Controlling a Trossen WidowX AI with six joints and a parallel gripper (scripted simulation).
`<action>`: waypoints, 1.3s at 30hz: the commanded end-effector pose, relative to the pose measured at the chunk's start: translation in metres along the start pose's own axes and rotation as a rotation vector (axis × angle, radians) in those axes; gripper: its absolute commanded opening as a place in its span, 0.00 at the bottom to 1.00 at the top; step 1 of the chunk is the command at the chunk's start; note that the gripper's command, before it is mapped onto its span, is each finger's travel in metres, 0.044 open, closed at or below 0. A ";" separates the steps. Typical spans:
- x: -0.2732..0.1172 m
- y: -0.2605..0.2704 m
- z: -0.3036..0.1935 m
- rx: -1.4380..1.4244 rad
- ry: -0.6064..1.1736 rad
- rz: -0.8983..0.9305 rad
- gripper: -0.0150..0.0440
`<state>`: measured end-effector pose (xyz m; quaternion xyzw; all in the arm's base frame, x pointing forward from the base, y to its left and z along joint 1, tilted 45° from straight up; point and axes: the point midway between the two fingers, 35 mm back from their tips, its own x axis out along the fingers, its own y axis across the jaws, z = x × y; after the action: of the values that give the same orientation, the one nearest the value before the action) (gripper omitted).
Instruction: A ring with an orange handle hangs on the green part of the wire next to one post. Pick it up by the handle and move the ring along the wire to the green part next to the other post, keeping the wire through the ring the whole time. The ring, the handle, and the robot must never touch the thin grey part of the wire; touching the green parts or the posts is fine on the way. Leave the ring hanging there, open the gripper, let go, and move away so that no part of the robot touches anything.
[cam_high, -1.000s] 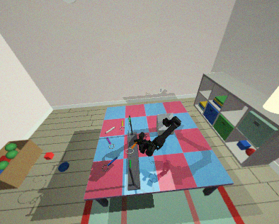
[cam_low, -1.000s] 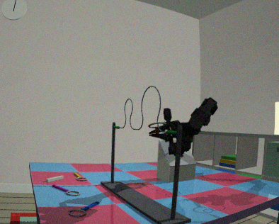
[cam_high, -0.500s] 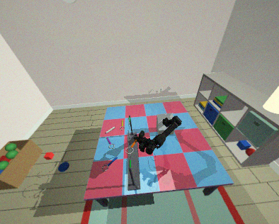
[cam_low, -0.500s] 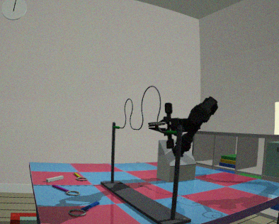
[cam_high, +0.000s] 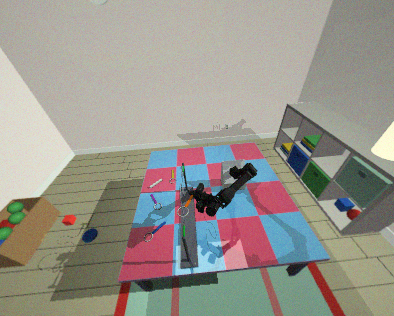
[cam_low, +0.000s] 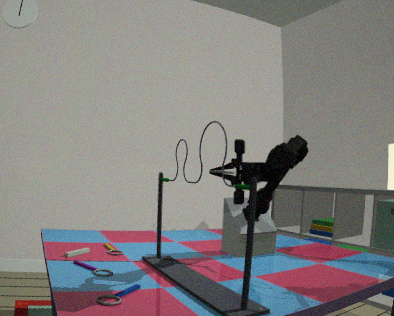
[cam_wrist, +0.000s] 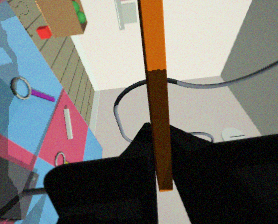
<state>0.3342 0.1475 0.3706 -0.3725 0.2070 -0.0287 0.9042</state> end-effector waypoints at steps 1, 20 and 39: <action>-0.002 -0.010 0.000 -0.018 -0.002 -0.025 0.00; -0.003 -0.033 0.002 -0.146 0.001 -0.088 0.00; -0.007 -0.053 0.007 -0.245 0.006 -0.134 0.00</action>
<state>0.3368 0.1193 0.4067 -0.4894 0.1898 -0.0575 0.8492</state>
